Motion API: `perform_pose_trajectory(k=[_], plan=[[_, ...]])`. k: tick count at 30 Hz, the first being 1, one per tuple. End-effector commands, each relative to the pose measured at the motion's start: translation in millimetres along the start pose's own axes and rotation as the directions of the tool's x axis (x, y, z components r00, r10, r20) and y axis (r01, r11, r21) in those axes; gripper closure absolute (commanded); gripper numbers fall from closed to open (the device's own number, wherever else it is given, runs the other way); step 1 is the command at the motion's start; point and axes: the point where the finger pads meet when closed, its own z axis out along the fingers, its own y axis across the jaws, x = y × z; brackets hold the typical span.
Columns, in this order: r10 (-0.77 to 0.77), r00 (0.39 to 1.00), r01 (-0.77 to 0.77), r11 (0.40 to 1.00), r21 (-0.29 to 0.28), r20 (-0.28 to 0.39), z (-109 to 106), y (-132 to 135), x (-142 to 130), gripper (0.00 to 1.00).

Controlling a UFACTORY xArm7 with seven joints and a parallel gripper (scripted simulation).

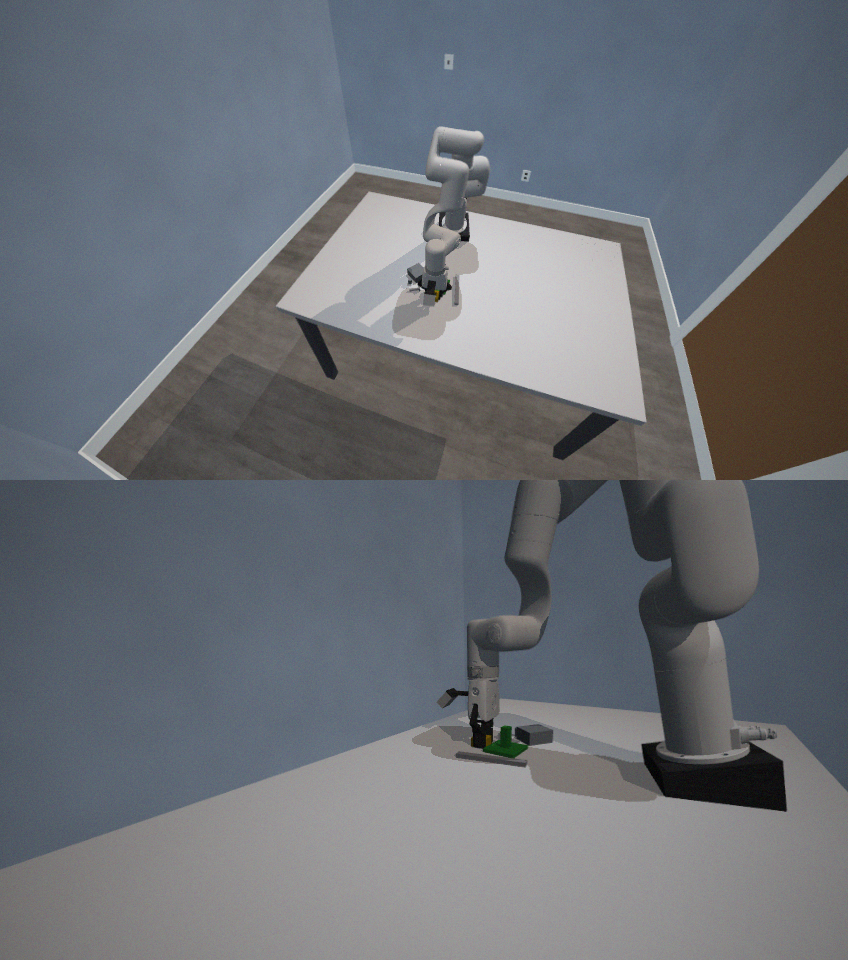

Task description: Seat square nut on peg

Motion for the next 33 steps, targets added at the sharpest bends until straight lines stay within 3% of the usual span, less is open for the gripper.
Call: perform_pose_trajectory(k=[1, 23, 33], plan=[[0.000, 1.000, 0.000, 1.000, 0.000, -0.002, -1, 0, 1, 1.00], [0.000, 1.000, 0.000, 1.000, 0.003, -0.002, -4, -1, 1, 1.00], [-0.001, 1.000, 0.001, 1.000, 0.009, -0.002, -18, -2, 3, 1.00]])
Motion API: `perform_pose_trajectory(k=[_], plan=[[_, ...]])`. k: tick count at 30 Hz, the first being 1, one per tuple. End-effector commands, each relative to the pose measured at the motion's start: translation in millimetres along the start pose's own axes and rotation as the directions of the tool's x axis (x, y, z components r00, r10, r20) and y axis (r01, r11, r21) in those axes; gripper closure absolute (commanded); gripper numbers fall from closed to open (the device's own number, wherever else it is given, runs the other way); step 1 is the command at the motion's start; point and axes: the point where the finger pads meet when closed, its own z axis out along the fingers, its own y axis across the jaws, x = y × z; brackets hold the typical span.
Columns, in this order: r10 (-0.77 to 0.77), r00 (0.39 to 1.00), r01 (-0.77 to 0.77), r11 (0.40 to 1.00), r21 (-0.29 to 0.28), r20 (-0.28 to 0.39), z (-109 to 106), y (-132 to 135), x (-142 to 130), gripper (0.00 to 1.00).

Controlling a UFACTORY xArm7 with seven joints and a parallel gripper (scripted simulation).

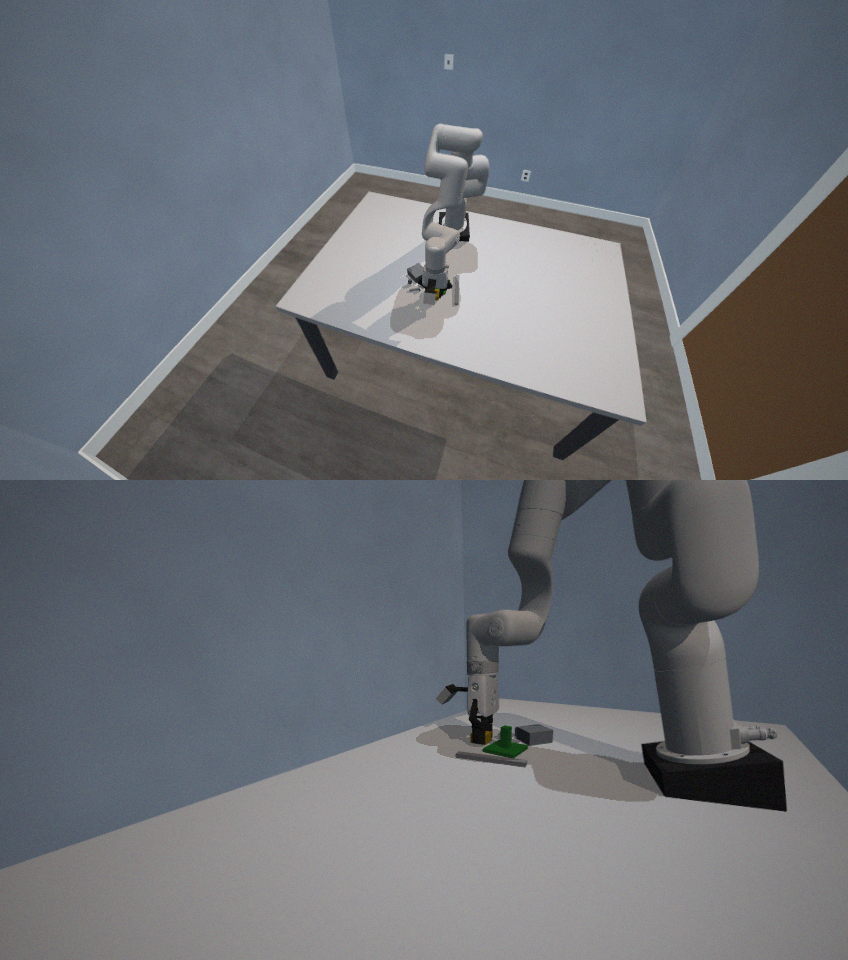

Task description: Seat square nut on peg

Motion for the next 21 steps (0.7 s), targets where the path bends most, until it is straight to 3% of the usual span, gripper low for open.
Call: perform_pose_trajectory(k=[1, 21], plan=[[0.000, 1.000, 0.000, 1.000, 0.002, -0.003, -9, -1, 2, 1.00], [0.001, 1.000, -0.001, 1.000, -0.005, -0.003, -36, 1, 1, 1.00]])
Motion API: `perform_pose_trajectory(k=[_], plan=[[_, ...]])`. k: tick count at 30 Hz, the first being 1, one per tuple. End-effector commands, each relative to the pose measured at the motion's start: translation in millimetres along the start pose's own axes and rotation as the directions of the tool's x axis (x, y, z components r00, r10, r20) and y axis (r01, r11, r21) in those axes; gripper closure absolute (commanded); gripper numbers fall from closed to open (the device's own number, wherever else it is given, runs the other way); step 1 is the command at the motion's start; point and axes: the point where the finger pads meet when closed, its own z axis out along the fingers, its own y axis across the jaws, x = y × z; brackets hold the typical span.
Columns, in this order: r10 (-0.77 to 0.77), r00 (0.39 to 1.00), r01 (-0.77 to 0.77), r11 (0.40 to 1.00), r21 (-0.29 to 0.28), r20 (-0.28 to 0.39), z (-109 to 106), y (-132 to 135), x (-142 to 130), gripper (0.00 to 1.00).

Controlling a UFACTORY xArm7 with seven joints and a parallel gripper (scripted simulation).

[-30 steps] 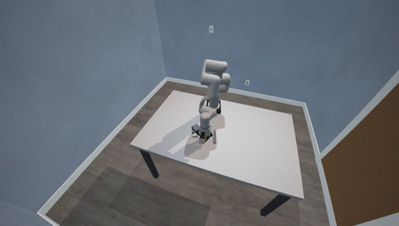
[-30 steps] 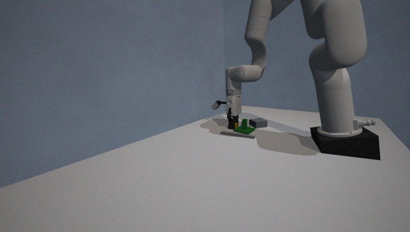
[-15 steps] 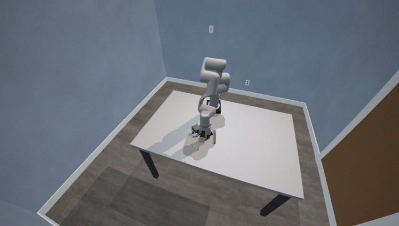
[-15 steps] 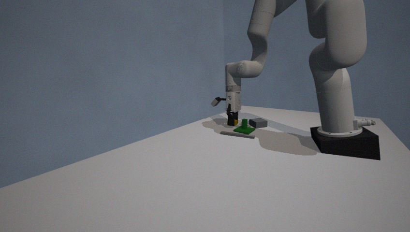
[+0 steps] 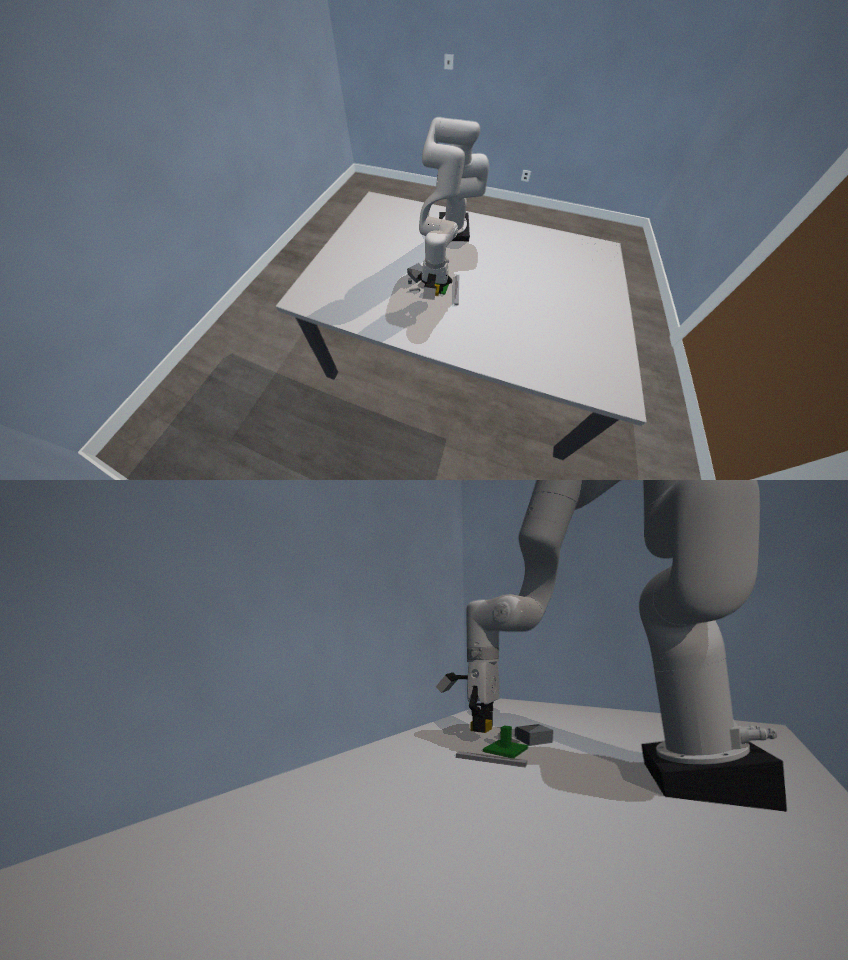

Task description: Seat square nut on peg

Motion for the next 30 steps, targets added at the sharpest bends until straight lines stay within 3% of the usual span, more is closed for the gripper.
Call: perform_pose_trajectory(k=[1, 15, 18, 25, 30], plan=[[0.001, 1.000, -0.001, 1.000, -0.004, -0.003, -6, 1, 1, 1.00], [0.001, 1.000, -0.001, 1.000, -0.005, -0.003, -8, 1, 1, 1.00], [0.001, 1.000, -0.001, 1.000, -0.008, -0.004, -24, 2, 1, 1.00], [0.003, 1.000, -0.003, 1.000, -0.009, -0.004, -28, 3, 0, 1.00], [0.121, 0.993, -0.121, 0.993, -0.004, -0.003, -29, -6, -49, 1.00]])
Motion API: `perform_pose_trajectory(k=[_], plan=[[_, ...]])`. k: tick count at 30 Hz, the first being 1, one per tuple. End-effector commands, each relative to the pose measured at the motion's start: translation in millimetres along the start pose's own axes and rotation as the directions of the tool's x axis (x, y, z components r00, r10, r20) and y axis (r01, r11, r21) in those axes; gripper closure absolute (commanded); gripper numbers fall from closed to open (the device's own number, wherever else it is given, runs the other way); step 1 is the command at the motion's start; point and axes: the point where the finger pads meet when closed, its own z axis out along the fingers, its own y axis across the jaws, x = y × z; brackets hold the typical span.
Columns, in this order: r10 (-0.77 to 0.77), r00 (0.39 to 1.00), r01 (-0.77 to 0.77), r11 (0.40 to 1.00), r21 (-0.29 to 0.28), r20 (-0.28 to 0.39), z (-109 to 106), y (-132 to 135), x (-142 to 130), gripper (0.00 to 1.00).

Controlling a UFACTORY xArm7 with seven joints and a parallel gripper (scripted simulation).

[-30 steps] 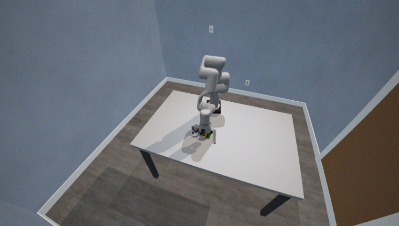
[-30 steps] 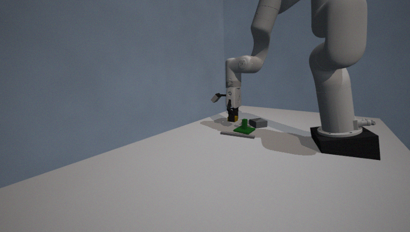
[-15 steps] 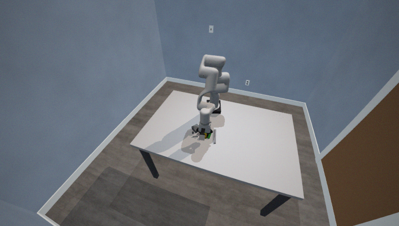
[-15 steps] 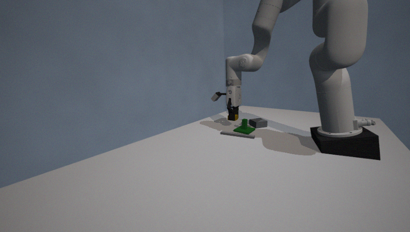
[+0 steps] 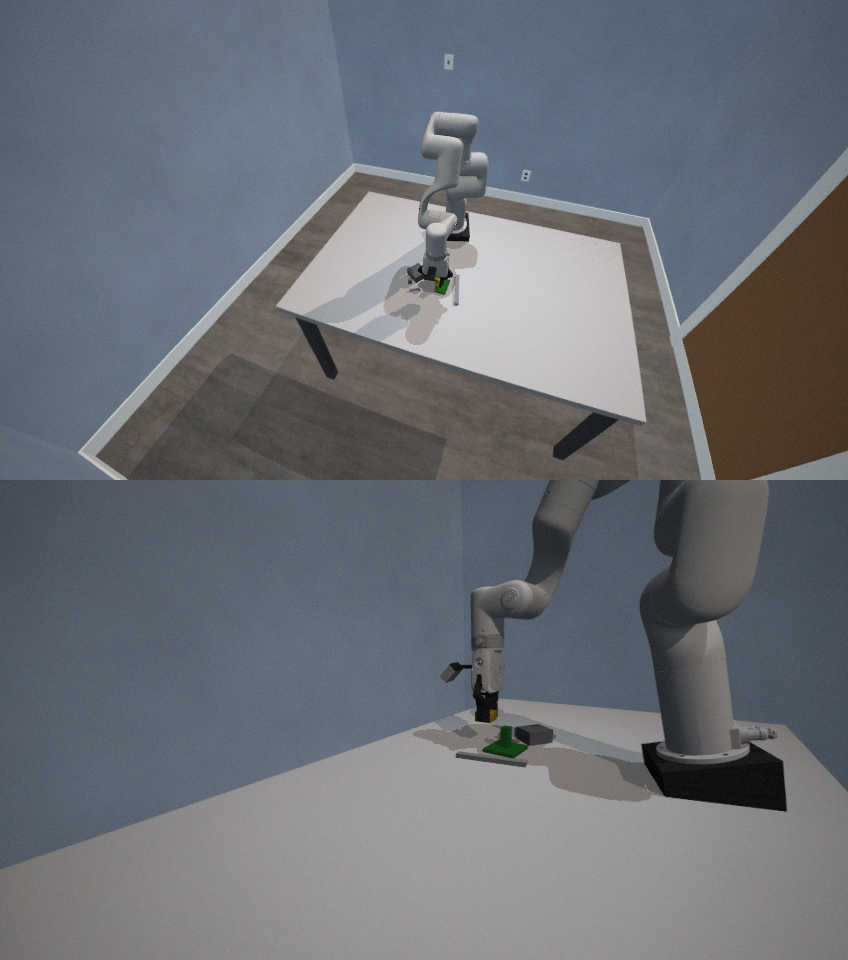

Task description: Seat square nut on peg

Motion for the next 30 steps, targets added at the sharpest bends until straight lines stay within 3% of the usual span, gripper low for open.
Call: perform_pose_trajectory(k=[1, 30], plan=[[0.108, 0.994, -0.108, 0.994, 0.000, -0.003, -2.5, -6.8, -46.0, 1.00], [0.119, 0.993, -0.119, 0.993, -0.001, -0.003, 4.4, -8.7, -52.1, 1.00]])
